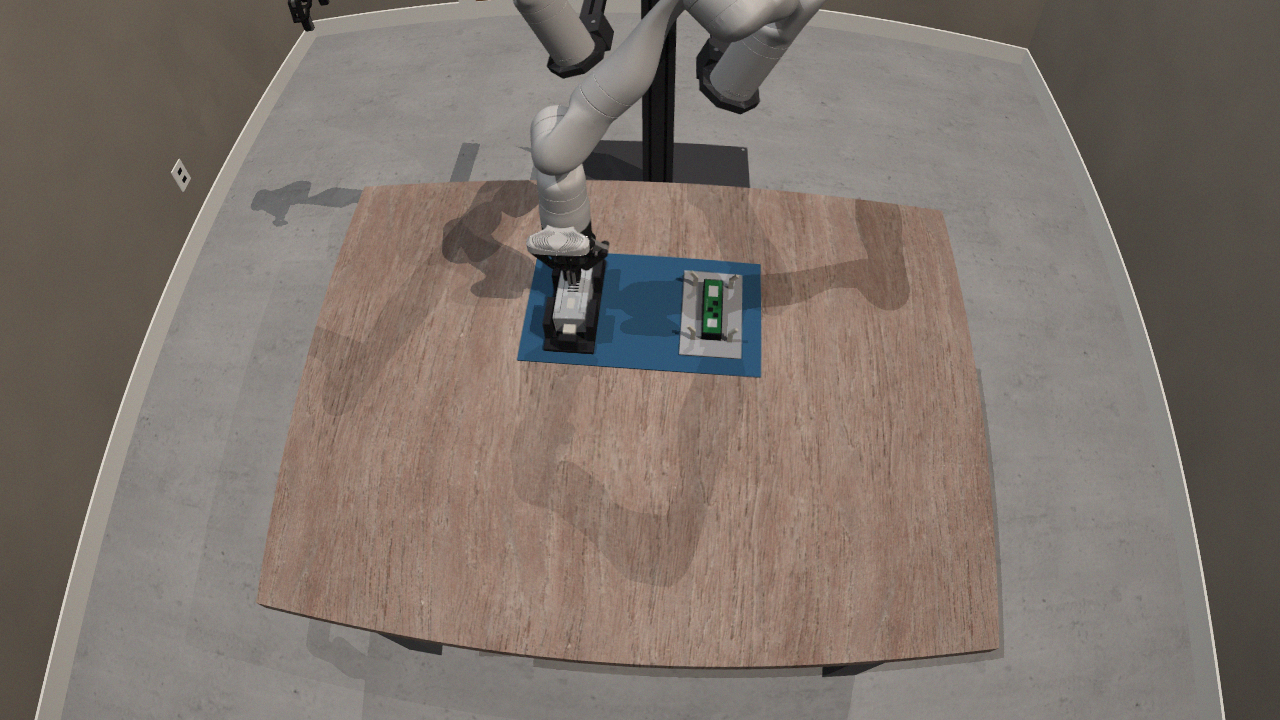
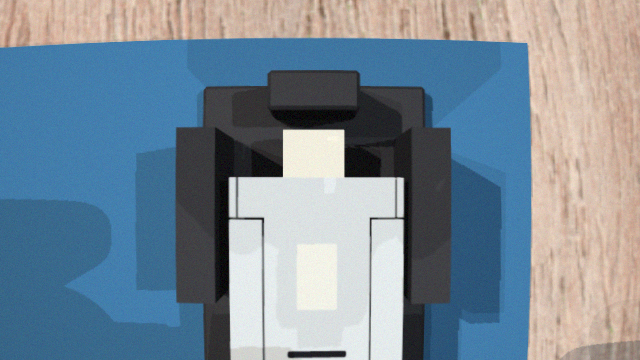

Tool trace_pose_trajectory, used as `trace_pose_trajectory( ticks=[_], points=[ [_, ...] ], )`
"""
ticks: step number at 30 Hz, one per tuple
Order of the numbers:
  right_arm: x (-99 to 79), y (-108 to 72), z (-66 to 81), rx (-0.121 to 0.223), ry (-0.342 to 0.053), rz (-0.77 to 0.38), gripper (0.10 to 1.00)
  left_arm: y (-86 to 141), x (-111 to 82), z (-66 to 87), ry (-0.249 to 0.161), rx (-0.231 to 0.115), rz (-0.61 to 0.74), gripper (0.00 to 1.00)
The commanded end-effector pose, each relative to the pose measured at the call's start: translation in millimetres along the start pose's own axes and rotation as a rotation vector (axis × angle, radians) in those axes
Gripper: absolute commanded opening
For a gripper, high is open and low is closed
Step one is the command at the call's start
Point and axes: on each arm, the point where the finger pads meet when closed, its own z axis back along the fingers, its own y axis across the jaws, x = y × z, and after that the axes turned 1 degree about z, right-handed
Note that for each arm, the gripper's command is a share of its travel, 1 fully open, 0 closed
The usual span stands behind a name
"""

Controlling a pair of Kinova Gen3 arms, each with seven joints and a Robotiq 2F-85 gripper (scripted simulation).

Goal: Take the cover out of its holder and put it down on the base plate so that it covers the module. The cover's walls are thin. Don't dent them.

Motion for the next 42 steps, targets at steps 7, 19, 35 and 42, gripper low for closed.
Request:
trace_pose_trajectory(
  ticks=[7, 19, 35, 42],
  points=[
    [0.3, -0.1, 0.5, 0.000, -0.001, 0.000, 0.999, 0.7, -0.7, 1.2, 0.002, 0.002, 0.000, 0.001],
    [0.3, -0.1, 0.5, 0.000, -0.001, 0.000, 0.999, 0.7, -0.7, 1.2, 0.002, 0.002, 0.000, 0.999],
    [0.3, -0.1, 0.5, 0.000, -0.001, 0.000, 0.999, 0.7, -0.7, 1.2, 0.002, 0.002, 0.000, 0.999],
    [0.3, -0.1, 0.5, 0.000, -0.001, 0.000, 0.999, 0.7, -0.7, 1.2, 0.002, 0.002, 0.000, 0.999]
  ],
)
